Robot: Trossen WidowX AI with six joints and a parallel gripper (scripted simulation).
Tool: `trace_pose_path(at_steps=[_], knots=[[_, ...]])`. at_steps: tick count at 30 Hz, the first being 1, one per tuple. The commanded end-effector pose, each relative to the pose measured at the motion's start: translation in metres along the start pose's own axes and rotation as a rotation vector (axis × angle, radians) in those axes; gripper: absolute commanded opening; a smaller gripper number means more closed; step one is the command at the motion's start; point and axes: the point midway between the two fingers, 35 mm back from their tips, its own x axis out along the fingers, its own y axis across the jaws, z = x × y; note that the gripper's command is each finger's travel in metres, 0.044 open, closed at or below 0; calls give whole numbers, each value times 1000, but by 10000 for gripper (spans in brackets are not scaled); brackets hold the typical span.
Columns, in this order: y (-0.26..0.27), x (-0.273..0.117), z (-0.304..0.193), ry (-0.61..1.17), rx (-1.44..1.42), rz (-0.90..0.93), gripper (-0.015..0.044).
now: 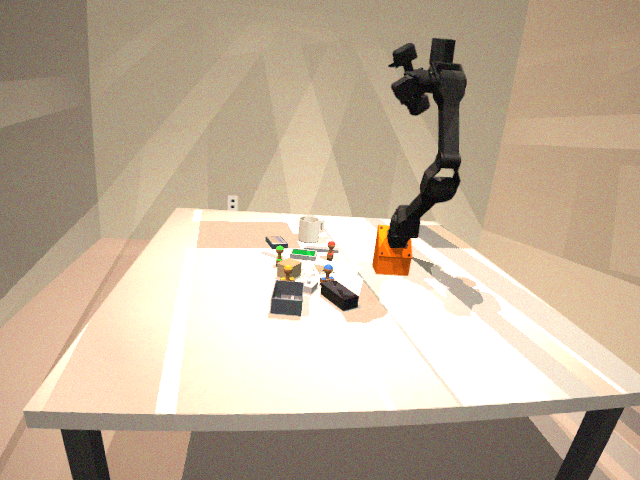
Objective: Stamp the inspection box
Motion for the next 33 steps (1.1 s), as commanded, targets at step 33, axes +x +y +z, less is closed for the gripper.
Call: trace_pose_path(at_steps=[33], knots=[[202,167,432,-405,674,1392,214]])
